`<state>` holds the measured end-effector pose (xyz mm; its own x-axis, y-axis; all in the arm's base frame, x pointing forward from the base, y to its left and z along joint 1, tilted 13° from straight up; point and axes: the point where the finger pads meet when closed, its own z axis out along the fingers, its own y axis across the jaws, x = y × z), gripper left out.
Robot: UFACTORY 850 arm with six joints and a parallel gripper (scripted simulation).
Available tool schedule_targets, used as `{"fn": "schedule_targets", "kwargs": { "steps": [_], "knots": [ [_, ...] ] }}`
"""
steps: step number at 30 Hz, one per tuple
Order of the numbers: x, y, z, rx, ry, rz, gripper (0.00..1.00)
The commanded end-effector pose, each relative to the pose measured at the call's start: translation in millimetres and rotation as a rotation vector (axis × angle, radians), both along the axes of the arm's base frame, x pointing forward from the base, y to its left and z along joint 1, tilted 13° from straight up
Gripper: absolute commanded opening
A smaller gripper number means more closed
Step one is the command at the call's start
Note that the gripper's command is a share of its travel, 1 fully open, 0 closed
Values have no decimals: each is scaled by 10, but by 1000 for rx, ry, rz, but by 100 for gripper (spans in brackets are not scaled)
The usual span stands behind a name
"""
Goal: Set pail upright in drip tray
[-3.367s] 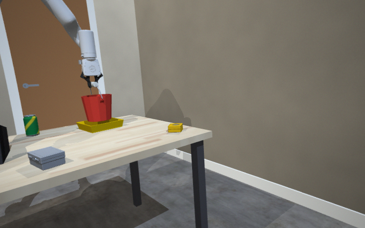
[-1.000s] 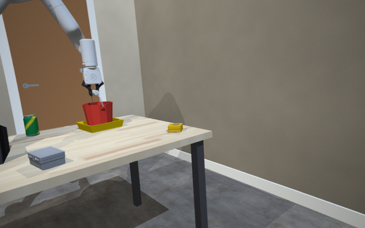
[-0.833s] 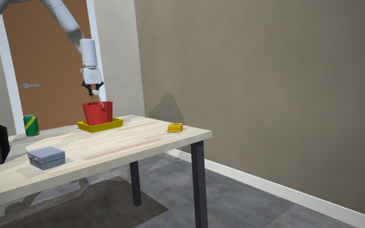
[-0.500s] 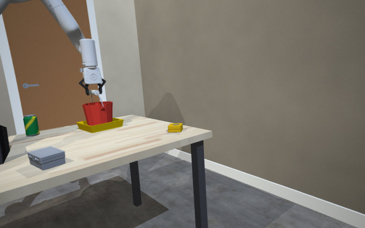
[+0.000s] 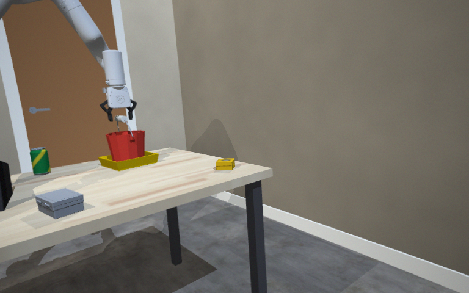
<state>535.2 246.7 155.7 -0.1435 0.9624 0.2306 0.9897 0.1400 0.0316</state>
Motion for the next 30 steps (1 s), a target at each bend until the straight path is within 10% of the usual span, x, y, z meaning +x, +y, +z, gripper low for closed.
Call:
{"fn": "schedule_targets", "kwargs": {
  "steps": [1,30],
  "knots": [
    [8,2,10,1,-2,0,100],
    [8,-21,104,1,-2,0,100]
  ]
}}
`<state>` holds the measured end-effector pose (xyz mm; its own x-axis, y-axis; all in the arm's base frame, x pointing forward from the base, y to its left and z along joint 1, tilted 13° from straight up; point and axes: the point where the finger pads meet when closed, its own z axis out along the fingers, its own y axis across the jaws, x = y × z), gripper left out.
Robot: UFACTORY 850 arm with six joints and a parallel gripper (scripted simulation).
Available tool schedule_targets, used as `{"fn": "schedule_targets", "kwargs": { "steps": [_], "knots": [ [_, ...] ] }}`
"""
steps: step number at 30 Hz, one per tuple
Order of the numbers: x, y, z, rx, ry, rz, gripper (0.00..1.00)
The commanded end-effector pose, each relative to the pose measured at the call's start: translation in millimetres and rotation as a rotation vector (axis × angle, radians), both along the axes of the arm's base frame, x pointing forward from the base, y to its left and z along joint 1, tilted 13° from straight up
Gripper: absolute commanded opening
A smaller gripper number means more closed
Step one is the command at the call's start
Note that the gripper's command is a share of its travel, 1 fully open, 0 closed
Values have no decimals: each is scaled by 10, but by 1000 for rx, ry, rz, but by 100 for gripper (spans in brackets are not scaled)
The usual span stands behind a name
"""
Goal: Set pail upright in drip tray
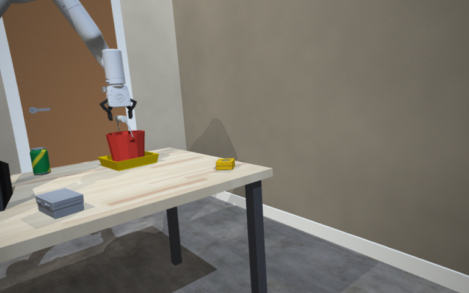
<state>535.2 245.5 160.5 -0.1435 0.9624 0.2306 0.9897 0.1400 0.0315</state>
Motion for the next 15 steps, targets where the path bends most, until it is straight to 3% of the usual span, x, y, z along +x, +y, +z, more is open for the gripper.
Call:
{"fn": "schedule_targets", "kwargs": {
  "steps": [1,15],
  "knots": [
    [9,-13,71,1,-2,0,100],
    [9,-75,332,1,-2,0,100]
  ]
}}
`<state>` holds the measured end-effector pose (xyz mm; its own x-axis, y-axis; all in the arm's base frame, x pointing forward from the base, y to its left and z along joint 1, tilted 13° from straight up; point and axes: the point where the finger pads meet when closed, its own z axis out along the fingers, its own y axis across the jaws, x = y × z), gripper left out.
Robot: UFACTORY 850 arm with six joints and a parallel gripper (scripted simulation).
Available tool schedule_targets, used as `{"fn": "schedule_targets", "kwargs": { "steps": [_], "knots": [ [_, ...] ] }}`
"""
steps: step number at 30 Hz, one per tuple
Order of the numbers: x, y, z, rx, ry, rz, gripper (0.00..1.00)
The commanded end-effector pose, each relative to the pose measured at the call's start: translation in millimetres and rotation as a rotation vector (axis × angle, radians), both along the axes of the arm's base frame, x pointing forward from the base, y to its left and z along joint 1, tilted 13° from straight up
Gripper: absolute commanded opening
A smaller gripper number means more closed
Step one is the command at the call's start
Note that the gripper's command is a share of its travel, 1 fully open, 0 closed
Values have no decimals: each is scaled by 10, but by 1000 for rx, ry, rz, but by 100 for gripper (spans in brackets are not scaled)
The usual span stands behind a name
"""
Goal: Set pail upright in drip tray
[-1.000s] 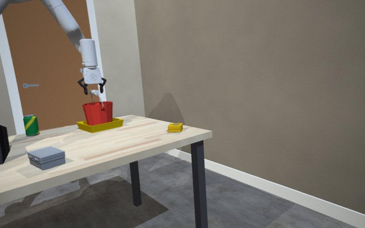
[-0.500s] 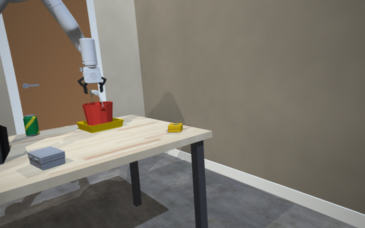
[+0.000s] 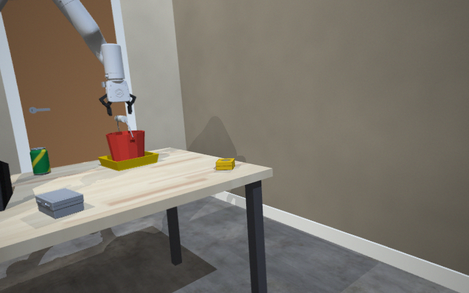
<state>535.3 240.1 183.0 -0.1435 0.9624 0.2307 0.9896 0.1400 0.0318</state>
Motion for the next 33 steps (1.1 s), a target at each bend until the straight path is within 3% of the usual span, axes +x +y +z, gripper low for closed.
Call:
{"fn": "schedule_targets", "kwargs": {
  "steps": [1,19,33],
  "knots": [
    [7,-28,132,1,-2,0,100],
    [8,-104,450,1,-2,0,100],
    [8,-119,515,1,-2,0,100]
  ]
}}
